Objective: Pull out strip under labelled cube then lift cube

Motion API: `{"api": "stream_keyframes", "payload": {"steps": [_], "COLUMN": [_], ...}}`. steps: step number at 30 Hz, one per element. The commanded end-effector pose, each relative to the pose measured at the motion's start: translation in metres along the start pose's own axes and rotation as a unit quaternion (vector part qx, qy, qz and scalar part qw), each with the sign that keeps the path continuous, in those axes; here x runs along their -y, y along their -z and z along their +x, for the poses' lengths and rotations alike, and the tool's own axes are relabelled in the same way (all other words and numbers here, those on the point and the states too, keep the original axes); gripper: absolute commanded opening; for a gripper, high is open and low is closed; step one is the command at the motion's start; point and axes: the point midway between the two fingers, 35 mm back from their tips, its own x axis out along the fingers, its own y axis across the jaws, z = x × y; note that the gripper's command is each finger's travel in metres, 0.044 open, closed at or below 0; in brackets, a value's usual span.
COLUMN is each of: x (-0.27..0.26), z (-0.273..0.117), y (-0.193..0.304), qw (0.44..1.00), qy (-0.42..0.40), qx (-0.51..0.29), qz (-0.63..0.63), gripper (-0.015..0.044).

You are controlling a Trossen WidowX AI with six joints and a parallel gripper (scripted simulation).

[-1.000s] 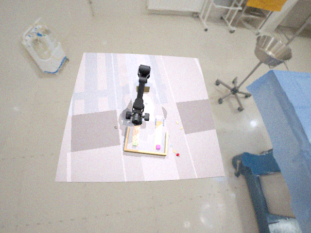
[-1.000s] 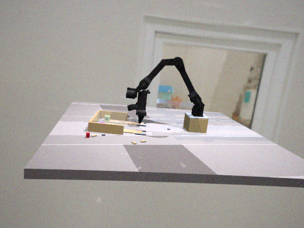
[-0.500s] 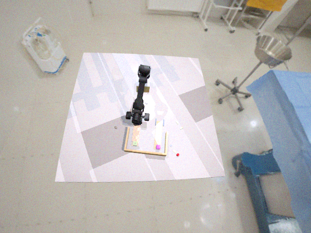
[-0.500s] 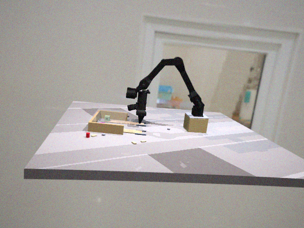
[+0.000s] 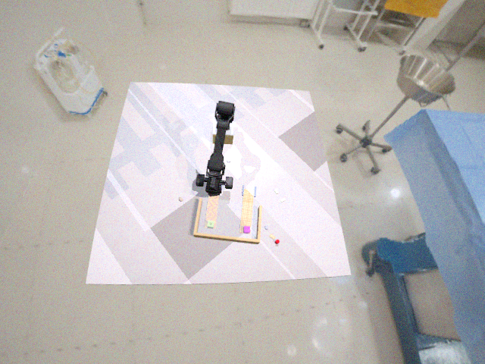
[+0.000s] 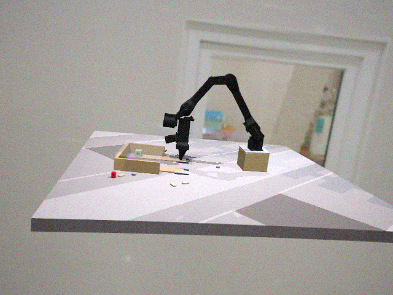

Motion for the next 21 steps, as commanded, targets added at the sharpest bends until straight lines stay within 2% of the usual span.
{"api": "stream_keyframes", "payload": {"steps": [1,21], "x": [0.001,-0.001], "z": [0.003,0.004], "y": [0.0,0.024], "qw": [1.0,1.0], "qy": [0.002,0.002], "qx": [0.0,-0.001], "qz": [0.002,0.002], "gripper": [0.0,0.0]}}
